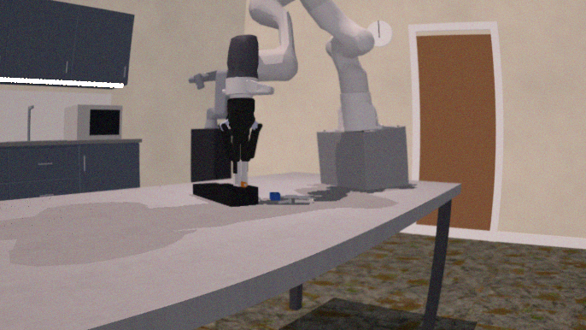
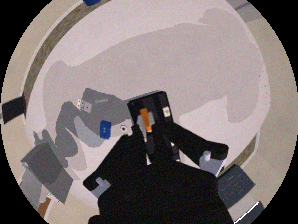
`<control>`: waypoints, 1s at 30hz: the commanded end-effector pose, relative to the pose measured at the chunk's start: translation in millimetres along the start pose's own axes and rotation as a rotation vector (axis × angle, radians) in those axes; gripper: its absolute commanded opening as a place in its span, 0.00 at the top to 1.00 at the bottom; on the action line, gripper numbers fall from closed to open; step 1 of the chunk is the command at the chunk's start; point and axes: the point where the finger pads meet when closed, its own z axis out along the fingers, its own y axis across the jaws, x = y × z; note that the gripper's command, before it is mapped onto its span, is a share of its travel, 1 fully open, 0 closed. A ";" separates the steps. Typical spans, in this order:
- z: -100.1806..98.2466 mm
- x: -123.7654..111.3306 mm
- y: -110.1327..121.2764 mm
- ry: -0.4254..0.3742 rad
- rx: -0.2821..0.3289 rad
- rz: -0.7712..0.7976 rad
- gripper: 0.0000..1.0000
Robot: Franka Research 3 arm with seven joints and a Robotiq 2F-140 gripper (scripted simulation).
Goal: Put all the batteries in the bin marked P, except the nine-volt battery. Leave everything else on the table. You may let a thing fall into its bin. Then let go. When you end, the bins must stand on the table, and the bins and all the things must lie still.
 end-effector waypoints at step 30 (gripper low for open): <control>29.3 3.8 7.0 0.002 -0.010 0.003 0.95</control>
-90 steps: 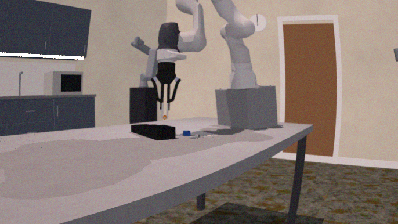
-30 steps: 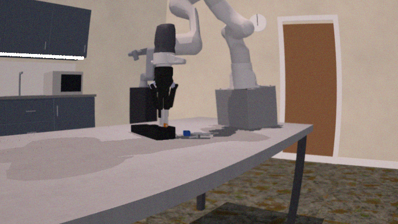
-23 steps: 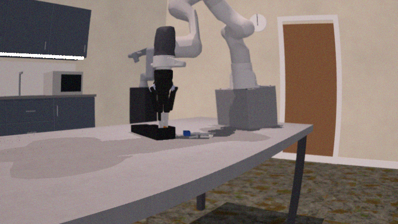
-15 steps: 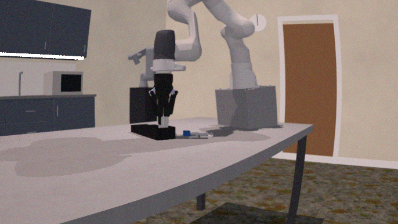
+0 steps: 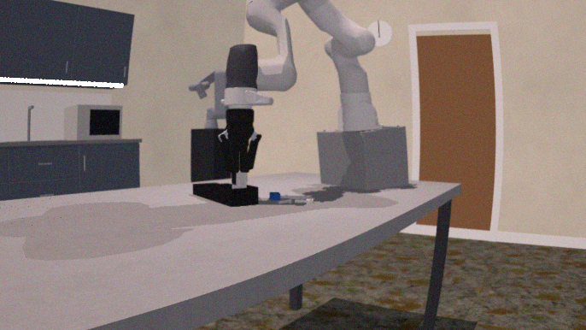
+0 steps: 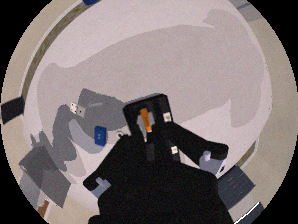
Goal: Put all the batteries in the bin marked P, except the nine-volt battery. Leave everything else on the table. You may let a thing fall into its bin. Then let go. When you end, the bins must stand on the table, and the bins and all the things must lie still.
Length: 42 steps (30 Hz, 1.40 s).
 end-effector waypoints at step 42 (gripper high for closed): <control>-25.0 0.6 1.3 0.002 -0.003 0.005 0.83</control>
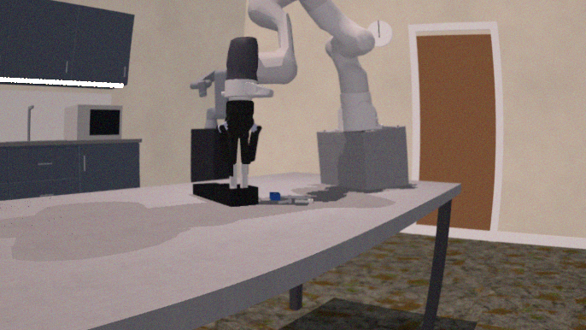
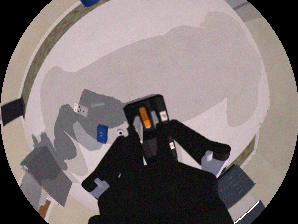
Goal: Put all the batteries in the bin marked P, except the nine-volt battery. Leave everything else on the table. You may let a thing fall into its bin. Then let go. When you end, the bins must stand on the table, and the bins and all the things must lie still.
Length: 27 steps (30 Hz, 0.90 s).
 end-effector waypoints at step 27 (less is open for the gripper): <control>-29.2 -1.2 -1.8 -0.002 0.006 -0.003 0.83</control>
